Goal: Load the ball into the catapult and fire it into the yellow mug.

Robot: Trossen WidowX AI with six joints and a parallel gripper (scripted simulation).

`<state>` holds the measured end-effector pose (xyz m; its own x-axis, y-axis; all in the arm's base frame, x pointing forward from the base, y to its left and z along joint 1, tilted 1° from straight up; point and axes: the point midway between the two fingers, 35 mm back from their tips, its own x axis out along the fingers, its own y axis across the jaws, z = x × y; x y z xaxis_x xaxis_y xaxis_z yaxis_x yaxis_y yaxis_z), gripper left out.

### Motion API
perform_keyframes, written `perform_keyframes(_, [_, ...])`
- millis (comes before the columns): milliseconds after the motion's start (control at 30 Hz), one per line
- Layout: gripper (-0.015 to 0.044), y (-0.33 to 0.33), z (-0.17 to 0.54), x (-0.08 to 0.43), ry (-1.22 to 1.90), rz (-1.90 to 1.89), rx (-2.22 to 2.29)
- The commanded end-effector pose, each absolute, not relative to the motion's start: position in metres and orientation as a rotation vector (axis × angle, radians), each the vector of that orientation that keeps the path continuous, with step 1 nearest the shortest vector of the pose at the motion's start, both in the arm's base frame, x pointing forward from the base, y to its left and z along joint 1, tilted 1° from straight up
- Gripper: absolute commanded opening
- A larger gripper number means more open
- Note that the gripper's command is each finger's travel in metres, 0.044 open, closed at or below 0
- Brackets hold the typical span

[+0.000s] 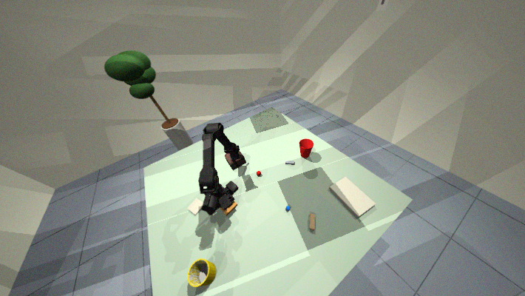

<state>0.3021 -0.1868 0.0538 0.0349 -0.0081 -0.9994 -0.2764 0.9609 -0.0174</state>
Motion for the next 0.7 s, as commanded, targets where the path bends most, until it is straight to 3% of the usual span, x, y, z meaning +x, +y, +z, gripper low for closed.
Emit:
perform_keyframes(0, [0.0,-0.194,0.055,0.307,1.531,0.103,-0.127])
perform_keyframes(667, [0.0,-0.201,0.038,0.31,1.532,0.085,-0.109])
